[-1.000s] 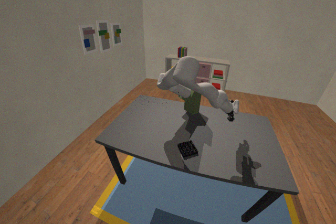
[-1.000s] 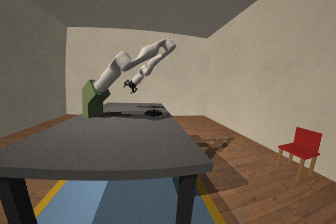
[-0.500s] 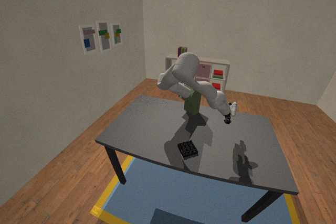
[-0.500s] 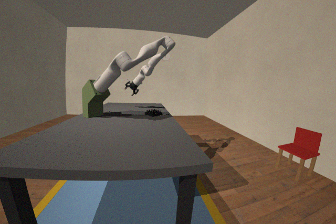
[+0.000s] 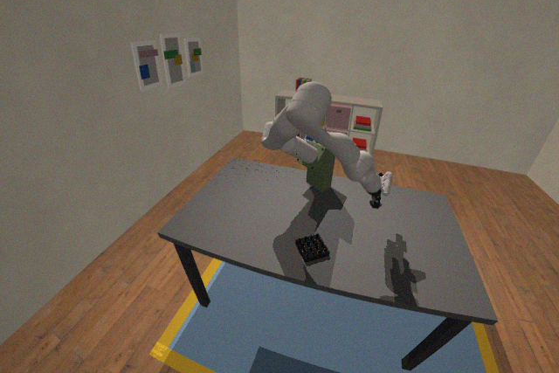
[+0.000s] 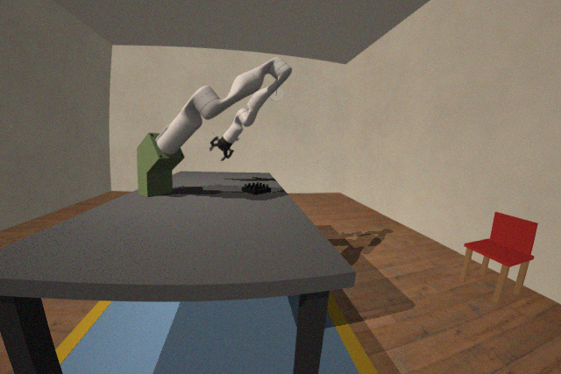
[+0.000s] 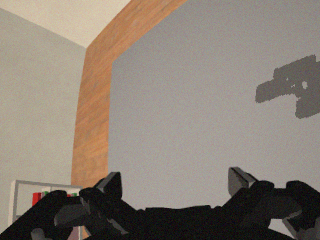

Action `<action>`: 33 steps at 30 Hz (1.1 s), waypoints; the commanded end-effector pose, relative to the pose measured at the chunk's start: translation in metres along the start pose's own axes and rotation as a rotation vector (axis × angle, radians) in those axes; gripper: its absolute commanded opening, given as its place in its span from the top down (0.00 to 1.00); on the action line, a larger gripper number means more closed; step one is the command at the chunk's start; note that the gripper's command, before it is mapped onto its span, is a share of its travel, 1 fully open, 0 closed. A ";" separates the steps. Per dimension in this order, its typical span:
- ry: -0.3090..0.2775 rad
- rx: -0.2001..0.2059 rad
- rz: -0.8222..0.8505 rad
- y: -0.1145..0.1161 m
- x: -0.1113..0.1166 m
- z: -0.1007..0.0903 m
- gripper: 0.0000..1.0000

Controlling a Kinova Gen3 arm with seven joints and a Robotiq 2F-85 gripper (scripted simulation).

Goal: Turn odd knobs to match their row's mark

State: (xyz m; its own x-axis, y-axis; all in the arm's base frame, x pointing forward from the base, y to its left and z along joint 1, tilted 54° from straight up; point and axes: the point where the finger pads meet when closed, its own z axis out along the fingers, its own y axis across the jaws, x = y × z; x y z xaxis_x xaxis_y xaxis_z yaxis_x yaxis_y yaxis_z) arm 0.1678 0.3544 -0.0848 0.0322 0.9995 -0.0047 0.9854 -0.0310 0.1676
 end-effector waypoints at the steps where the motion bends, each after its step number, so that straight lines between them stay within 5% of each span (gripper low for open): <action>1: 0.002 0.000 -0.004 -0.001 0.001 -0.001 0.00; 2: -0.013 -0.031 0.020 0.011 -0.007 -0.005 0.00; 10: -0.013 -0.031 0.020 0.011 -0.007 -0.005 0.00; 11: -0.026 -0.063 0.044 0.023 -0.015 -0.010 0.00; 19: -0.026 -0.063 0.044 0.023 -0.015 -0.010 0.00; 20: -0.039 -0.094 0.068 0.035 -0.023 -0.015 0.00; 33: -0.050 -0.125 0.092 0.047 -0.031 -0.020 0.00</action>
State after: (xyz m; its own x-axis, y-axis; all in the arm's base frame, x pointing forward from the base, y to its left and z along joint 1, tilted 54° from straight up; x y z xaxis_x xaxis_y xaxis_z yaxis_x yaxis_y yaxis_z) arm 0.2128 0.3207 -0.0574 0.1409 0.9895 -0.0324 0.9485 -0.1255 0.2908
